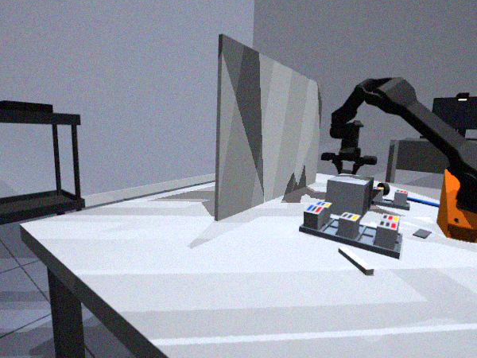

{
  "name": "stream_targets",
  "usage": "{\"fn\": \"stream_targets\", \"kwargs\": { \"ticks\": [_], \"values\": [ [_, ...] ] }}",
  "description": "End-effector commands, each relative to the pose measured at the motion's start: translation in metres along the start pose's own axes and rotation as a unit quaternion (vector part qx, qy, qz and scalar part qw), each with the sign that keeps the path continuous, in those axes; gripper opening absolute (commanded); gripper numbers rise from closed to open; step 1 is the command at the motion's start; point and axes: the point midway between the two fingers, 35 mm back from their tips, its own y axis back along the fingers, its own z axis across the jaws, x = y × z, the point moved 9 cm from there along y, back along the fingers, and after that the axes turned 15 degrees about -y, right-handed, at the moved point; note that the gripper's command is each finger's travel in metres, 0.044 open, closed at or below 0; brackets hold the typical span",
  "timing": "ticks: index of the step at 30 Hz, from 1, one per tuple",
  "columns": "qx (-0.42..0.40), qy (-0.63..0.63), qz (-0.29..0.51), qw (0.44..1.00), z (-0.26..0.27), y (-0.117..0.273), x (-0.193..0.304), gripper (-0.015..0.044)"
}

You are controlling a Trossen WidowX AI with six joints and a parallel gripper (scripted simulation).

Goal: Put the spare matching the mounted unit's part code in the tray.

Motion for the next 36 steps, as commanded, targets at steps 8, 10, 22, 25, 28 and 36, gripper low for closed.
{"fn": "stream_targets", "kwargs": {
  "ticks": [8,10,22,25,28,36],
  "values": [
    [0.000,-0.003,-0.002,1.000,0.001,-0.009,0.000,0.0000],
    [0.000,-0.003,-0.002,1.000,0.002,-0.011,0.000,0.0000],
    [0.000,-0.003,-0.002,1.000,0.003,-0.020,-0.001,0.0000],
    [0.000,-0.003,-0.003,1.000,0.003,-0.022,-0.001,0.0000],
    [0.000,-0.003,-0.003,1.000,0.004,-0.025,-0.001,0.0000],
    [0.000,-0.003,-0.003,1.000,0.005,-0.031,-0.001,0.0000]
  ]
}}
